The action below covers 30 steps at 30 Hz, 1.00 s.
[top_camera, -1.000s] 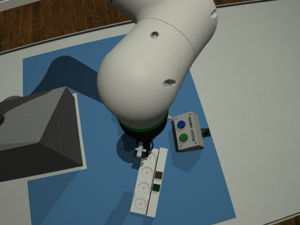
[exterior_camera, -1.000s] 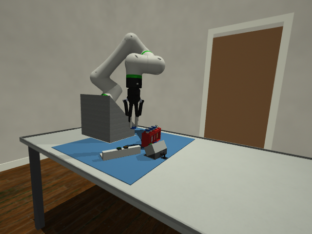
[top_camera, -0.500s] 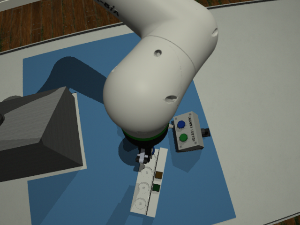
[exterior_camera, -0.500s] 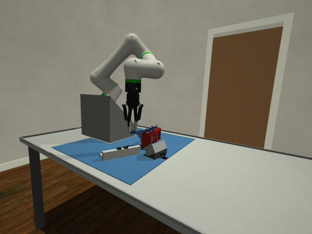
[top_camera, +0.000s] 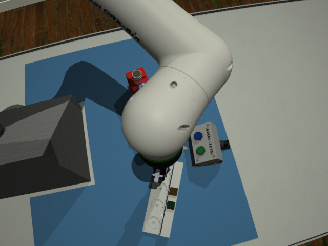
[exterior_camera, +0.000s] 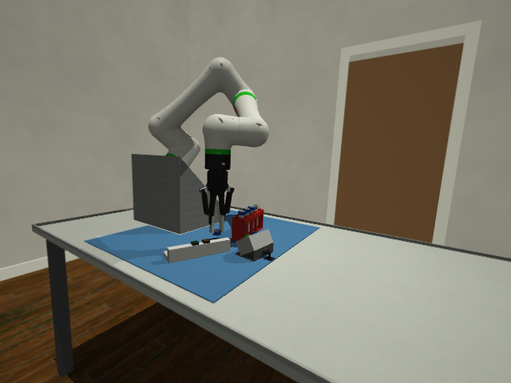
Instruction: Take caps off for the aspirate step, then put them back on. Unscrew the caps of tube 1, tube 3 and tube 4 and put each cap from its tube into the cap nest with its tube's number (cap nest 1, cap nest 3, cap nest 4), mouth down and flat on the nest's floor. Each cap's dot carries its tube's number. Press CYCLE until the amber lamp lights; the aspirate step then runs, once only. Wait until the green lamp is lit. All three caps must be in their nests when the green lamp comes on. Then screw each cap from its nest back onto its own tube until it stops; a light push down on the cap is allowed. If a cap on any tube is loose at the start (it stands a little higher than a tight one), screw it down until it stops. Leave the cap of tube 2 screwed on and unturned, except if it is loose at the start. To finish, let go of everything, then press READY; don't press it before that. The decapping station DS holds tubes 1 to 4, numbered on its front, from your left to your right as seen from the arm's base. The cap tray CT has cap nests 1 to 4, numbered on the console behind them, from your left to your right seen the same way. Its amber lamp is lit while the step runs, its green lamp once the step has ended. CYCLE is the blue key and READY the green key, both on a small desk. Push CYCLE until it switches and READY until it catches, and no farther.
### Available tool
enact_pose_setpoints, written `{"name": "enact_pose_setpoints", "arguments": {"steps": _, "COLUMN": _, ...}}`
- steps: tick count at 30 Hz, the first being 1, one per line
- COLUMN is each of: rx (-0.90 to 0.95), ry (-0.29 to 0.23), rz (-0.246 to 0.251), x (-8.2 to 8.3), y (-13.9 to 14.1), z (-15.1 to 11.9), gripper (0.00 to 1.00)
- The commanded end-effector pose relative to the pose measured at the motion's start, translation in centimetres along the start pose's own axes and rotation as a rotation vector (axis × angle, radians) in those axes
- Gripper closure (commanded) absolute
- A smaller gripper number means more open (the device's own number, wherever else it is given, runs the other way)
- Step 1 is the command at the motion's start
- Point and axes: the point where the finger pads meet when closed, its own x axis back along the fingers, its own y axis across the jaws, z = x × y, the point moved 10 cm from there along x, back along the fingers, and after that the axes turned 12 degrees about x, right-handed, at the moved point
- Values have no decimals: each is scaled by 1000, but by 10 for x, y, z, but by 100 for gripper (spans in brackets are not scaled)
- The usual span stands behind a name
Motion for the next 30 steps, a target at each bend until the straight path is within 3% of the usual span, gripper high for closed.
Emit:
{"name": "enact_pose_setpoints", "arguments": {"steps": 1, "rx": 0, "ry": 1, "rz": 0, "x": -18, "y": 0, "z": 1, "gripper": 100}}
{"name": "enact_pose_setpoints", "arguments": {"steps": 5, "rx": 0, "ry": 1, "rz": 0, "x": -36, "y": 0, "z": 1, "gripper": 100}}
{"name": "enact_pose_setpoints", "arguments": {"steps": 30, "rx": 0, "ry": 1, "rz": 0, "x": -42, "y": 0, "z": 0, "gripper": 100}}
